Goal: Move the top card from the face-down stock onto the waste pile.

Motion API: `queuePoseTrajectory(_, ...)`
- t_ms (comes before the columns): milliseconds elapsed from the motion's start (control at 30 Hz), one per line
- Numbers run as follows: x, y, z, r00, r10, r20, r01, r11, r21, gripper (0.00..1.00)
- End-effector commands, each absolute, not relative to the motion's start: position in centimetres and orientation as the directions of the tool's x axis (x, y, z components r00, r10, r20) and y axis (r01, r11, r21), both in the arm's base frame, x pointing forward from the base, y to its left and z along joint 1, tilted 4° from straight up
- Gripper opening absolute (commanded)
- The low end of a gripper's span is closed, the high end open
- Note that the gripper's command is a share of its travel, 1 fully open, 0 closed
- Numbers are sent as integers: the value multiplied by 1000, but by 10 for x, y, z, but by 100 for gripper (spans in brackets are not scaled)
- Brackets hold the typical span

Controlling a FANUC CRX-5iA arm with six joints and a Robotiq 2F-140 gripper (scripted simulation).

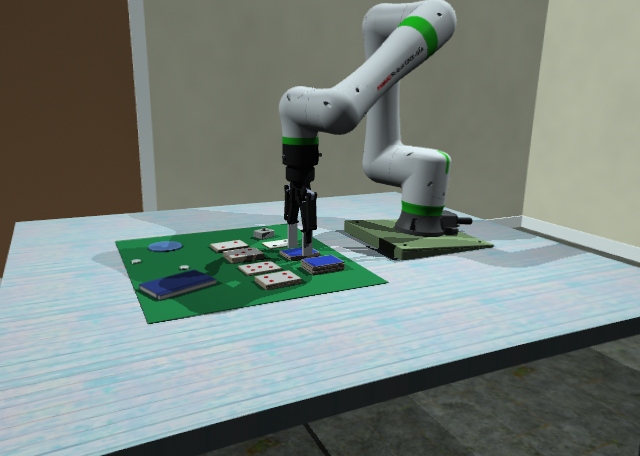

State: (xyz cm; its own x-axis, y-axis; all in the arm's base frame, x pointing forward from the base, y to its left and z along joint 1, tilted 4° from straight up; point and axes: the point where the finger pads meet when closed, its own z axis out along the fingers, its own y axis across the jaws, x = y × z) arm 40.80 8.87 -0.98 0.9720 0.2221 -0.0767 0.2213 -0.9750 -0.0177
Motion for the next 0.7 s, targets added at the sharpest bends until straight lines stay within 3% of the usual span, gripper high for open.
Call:
queuePoseTrajectory(0, 408, 89, -8, 972, 222, -76, 221, -975, -18, 50)
queuePoseTrajectory(667, 414, 89, 64, 972, 222, -76, 221, -975, -18, 50)
